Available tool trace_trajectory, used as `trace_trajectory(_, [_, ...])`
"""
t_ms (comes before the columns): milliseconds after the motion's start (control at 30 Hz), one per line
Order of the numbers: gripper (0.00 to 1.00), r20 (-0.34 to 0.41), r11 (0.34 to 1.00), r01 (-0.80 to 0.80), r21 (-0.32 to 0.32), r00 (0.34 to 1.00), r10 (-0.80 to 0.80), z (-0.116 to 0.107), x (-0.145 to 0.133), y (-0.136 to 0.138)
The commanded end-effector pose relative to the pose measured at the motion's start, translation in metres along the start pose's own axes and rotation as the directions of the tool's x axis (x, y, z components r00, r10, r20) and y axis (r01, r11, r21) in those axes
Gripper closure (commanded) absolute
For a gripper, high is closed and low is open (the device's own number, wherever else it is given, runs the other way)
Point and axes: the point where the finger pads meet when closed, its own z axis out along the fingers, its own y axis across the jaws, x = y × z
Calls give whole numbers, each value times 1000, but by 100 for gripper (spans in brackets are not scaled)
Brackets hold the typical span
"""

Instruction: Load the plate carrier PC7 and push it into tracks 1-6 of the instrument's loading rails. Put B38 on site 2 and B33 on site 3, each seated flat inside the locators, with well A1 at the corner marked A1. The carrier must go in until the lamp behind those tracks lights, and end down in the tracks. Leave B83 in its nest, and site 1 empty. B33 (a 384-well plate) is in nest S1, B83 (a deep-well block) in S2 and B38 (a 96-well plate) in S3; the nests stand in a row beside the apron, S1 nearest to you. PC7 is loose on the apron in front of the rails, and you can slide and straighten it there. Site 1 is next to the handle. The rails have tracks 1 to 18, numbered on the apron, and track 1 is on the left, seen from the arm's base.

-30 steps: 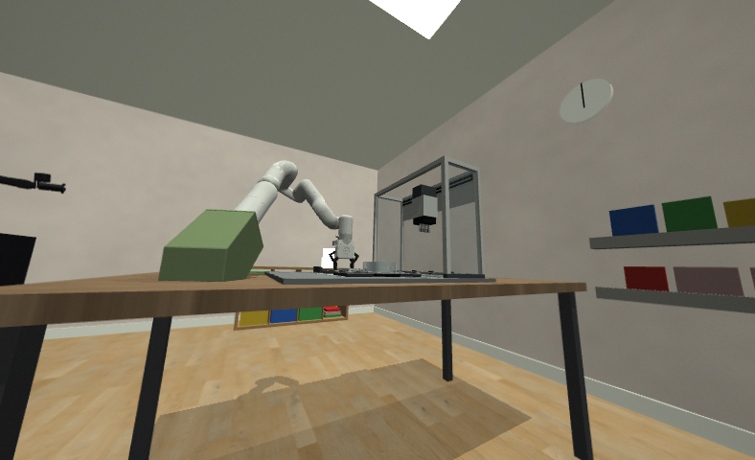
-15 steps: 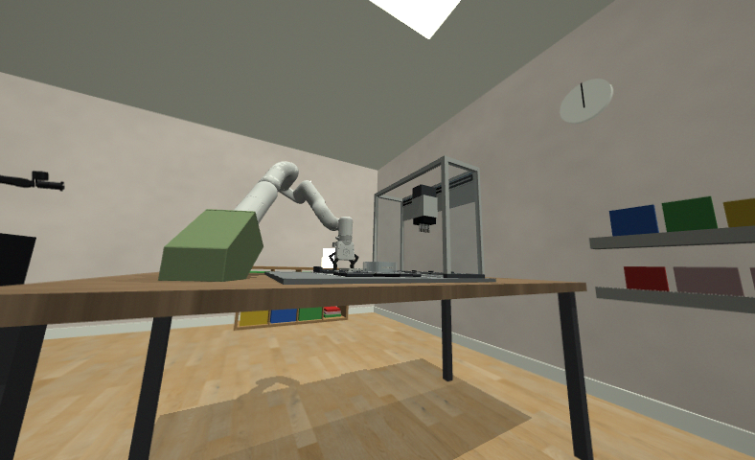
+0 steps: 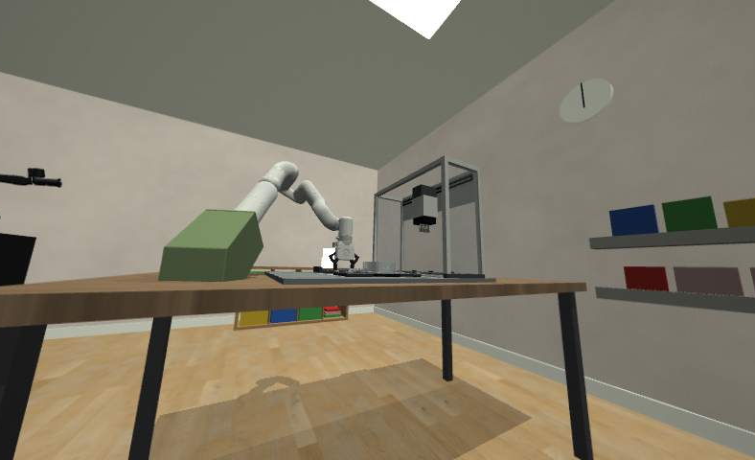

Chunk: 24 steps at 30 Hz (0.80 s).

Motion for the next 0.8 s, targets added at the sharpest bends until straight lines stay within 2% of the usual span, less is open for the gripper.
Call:
trace_trajectory(0, [0, -1, 1000, 1, -3, 1000, -1, -1, -1, 1])
trace_trajectory(767, [0, 0, 1000, 1, -3, 1000, -1, -1, -11, 1])
